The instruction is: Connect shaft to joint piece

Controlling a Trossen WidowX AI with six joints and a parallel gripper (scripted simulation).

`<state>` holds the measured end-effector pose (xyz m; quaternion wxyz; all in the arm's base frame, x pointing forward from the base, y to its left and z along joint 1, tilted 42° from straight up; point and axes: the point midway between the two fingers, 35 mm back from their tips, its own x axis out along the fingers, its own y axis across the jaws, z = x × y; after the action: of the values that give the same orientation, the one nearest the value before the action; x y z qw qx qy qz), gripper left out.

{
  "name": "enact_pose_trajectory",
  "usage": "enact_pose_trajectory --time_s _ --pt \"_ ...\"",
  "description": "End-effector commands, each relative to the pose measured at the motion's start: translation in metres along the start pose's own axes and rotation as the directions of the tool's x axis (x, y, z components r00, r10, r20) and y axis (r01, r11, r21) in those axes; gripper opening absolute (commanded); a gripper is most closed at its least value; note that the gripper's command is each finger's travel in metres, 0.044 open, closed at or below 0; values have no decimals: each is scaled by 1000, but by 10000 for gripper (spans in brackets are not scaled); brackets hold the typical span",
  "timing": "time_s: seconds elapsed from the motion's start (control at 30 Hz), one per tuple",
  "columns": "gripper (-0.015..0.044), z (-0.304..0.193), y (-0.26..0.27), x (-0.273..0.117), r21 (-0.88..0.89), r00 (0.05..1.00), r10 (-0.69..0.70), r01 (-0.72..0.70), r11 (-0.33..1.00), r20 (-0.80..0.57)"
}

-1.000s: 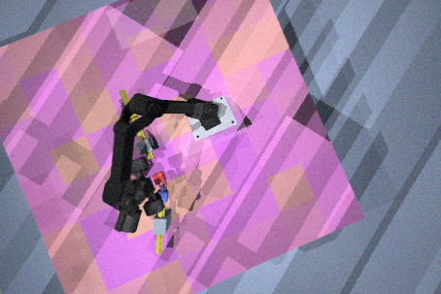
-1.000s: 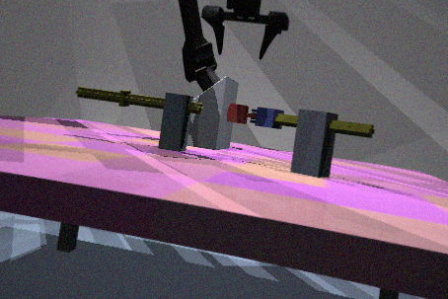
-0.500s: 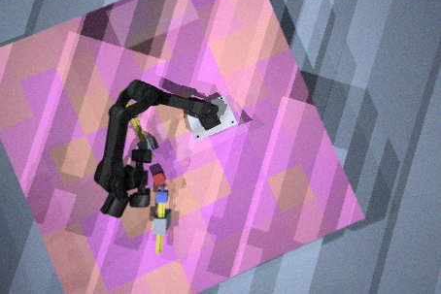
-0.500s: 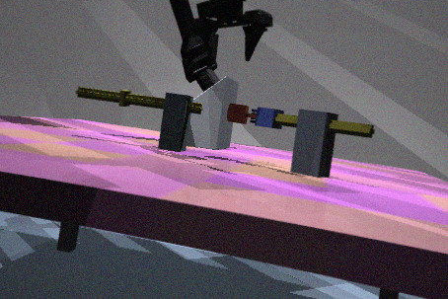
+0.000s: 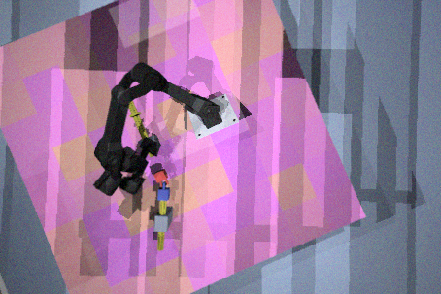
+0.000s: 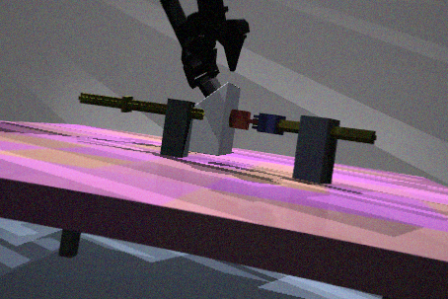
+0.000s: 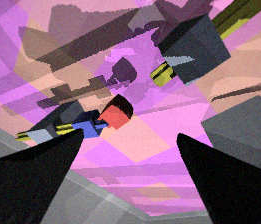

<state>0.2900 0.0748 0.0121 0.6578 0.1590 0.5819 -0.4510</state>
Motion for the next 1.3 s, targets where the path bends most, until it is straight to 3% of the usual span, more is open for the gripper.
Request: enact_pose_trajectory --time_s 0.0,0.63,1.0,1.27 --pt "440 5 -7 4 140 999 31 -26 990 -37" --pt "440 32 -31 13 664 973 197 -70 744 -118" --pt "440 33 -31 13 664 973 198 -72 744 -117" --pt "440 62 -46 5 473 985 168 -127 872 -46"
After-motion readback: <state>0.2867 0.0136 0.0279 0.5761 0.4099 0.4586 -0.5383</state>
